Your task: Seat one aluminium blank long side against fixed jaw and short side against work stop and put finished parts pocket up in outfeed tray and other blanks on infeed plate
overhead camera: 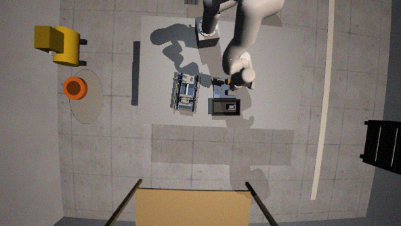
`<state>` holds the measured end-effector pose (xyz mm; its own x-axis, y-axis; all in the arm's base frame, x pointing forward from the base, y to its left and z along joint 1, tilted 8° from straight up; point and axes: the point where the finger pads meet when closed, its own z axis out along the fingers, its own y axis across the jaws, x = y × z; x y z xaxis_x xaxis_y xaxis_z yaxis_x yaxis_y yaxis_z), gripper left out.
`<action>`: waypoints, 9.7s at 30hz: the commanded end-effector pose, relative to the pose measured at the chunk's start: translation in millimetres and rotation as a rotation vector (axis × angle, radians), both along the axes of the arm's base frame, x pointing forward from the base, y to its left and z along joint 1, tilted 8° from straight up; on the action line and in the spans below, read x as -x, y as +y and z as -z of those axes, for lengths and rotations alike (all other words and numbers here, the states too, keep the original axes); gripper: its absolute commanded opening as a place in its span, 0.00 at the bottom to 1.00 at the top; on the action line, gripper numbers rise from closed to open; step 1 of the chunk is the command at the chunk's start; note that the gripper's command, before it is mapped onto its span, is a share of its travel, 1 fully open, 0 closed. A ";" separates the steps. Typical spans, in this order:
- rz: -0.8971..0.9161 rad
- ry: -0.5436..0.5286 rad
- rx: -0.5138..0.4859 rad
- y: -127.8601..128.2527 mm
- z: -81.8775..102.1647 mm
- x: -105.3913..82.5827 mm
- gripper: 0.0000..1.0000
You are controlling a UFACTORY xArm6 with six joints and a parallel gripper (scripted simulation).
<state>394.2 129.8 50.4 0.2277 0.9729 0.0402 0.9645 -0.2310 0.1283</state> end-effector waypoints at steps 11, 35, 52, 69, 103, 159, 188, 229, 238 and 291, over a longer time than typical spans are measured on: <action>0.000 -0.004 0.000 0.6 -7.9 -12.6 0.00; 0.000 -0.003 0.000 -14.4 -27.5 -161.2 0.00; 0.000 -0.003 0.000 -14.3 -15.1 -163.0 0.00; 0.000 -0.003 0.000 -14.0 13.3 -167.1 0.00; 0.000 -0.003 0.000 -13.7 36.6 -170.5 0.00; 0.000 -0.003 0.000 -14.0 1.5 -165.6 0.00; -0.001 -0.001 0.000 -41.7 -26.6 -162.6 0.00; 0.000 -0.003 0.000 -343.2 -12.5 -74.7 0.00; 0.000 -0.003 0.000 -343.2 -12.5 -74.7 0.00; 0.000 -0.003 0.000 -341.3 -12.9 -77.3 0.69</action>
